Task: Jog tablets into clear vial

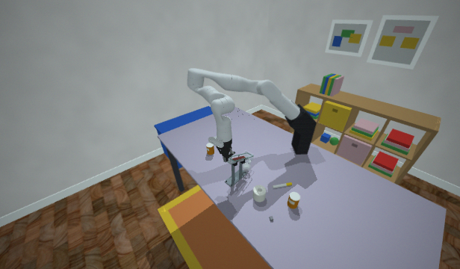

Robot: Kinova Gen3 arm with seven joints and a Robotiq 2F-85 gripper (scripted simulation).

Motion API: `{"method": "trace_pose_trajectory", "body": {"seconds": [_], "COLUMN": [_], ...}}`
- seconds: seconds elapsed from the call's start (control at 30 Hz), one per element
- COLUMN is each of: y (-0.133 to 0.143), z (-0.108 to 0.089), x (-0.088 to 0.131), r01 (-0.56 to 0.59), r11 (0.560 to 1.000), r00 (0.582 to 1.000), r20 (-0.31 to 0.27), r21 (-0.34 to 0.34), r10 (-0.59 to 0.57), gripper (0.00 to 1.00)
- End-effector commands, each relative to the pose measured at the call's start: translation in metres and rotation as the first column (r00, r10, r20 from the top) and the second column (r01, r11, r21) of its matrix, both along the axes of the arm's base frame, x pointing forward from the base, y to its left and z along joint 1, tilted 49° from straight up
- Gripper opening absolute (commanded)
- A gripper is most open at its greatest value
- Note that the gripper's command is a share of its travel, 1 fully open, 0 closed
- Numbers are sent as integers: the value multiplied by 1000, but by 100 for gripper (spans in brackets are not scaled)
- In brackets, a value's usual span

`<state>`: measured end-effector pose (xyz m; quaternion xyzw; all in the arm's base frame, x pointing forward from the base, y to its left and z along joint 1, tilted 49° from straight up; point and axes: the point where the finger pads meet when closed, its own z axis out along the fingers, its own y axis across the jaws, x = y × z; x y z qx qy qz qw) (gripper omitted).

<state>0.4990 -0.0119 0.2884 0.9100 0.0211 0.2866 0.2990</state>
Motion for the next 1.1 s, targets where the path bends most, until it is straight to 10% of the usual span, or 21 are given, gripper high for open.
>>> {"method": "trace_pose_trajectory", "body": {"seconds": [0.0, 1.07], "y": [5, -7], "z": [5, -18], "x": [5, -12], "r01": [-1, -1], "r11": [1000, 1000], "r00": [1000, 1000], "r20": [7, 7], "r21": [6, 6], "r10": [1, 1], "gripper": [0, 0]}}
